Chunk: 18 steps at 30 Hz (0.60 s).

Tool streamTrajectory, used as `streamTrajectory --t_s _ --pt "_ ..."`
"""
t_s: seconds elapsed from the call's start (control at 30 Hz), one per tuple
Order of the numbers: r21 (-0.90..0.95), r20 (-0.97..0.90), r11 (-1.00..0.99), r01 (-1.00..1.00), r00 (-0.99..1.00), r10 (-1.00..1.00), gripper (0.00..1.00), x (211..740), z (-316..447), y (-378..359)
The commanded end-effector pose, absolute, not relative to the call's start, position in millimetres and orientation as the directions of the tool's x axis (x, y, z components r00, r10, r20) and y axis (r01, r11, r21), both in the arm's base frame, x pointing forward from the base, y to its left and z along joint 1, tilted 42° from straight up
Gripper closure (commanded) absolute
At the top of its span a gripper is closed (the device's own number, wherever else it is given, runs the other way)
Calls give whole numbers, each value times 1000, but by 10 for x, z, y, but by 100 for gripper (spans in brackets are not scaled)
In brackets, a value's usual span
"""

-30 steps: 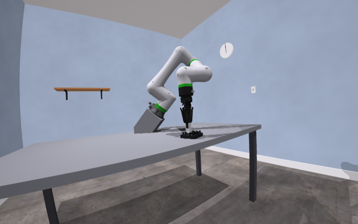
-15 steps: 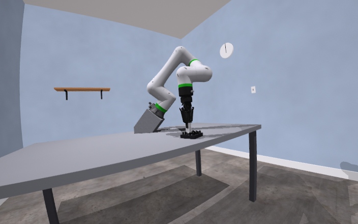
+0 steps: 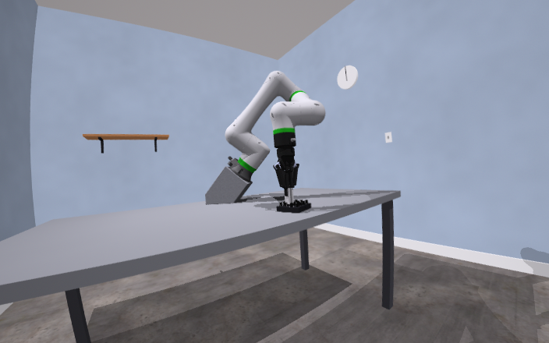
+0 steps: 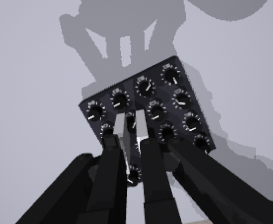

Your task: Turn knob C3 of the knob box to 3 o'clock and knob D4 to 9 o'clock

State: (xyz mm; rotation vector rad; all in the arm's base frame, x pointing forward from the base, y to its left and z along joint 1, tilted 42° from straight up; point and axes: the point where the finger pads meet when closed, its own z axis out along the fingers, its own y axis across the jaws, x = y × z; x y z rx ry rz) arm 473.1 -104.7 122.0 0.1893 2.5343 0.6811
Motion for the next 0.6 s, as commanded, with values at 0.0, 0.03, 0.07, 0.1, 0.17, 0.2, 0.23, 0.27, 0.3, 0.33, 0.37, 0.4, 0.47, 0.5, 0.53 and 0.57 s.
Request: streamTrajectory --t_s 0.0,0.03,0.07,0.1,0.17,0.2,0.23,0.27,0.3,0.33,0.37,0.4,0.47,0.5,0.53,0.57 --pt "535 -391 841 78 -860 329 95 4732 1222 -1048" --pt "544 -378 833 98 -858 348 95 4732 1222 -1048" --pt "553 -365 825 118 -855 367 95 4732 1222 -1048" --pt "562 -352 816 138 -852 387 95 4732 1222 -1048" --pt "578 -324 796 180 -844 427 95 4732 1222 -1048" --pt "578 -324 796 180 -844 427 95 4732 1222 -1048" --pt "578 -324 796 180 -844 427 95 4732 1222 -1048" --pt "586 -310 785 201 -840 446 95 4732 1222 -1048" --pt "594 -295 773 222 -834 466 95 4732 1222 -1048" --pt "601 -279 761 244 -828 486 95 4732 1222 -1048" --pt "608 -263 748 265 -822 506 95 4732 1222 -1048" --pt "615 -247 735 287 -814 525 95 4732 1222 -1048" --pt "627 -214 706 329 -798 563 95 4732 1222 -1048" --pt "633 -198 690 351 -789 582 95 4732 1222 -1048" --pt "638 -181 674 372 -779 600 95 4732 1222 -1048" --pt "643 -163 658 393 -769 618 95 4732 1222 -1048"
